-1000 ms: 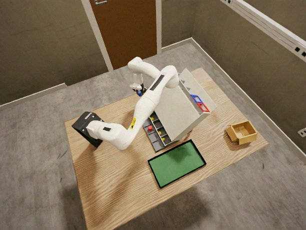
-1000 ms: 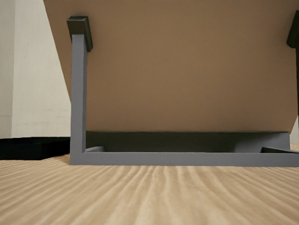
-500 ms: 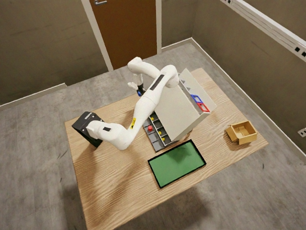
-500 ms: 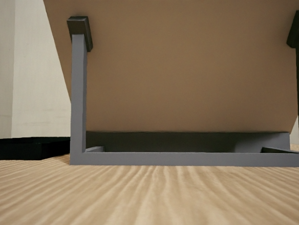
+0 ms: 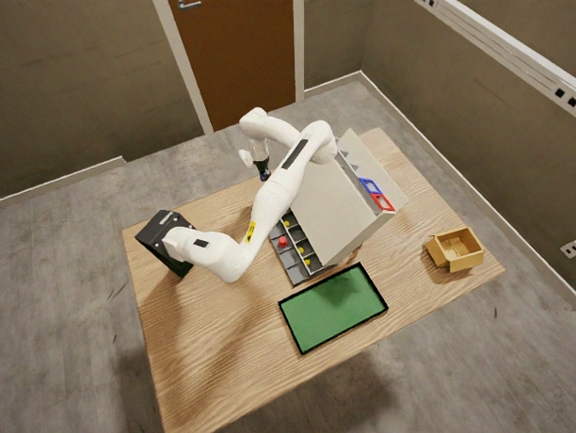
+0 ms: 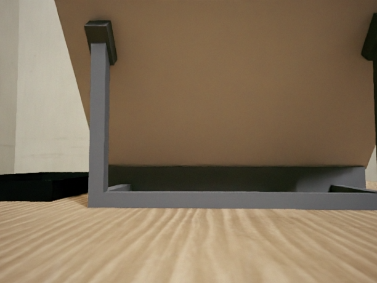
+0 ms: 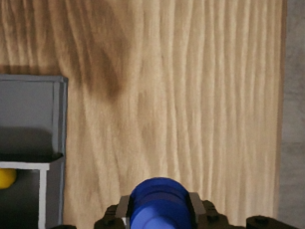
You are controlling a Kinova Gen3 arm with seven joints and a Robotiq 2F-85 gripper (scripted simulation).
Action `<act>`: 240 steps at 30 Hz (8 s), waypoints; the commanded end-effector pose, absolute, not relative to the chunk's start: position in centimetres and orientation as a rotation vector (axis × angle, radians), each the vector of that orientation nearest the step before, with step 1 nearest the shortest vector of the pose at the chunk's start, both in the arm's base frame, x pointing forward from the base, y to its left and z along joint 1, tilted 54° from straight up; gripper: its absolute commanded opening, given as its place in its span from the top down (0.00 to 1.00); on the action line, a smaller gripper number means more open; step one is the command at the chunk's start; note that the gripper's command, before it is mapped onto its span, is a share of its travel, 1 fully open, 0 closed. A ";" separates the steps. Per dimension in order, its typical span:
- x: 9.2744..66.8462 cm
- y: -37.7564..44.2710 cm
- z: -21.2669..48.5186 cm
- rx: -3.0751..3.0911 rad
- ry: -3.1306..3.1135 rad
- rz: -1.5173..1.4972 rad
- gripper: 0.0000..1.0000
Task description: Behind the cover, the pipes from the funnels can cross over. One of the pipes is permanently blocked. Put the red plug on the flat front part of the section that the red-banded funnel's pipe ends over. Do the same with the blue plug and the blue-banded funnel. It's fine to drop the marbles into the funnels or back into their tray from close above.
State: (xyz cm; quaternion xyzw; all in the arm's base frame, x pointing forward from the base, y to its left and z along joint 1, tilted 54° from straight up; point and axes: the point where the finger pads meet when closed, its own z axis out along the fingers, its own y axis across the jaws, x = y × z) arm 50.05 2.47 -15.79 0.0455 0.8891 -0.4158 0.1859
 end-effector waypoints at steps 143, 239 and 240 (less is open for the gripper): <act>42.7 -19.3 -9.8 0.241 2.470 -1.171 1.00; 42.7 -19.2 -9.8 0.240 2.471 -1.169 0.35; 42.7 -19.2 -9.8 0.240 2.471 -1.169 0.35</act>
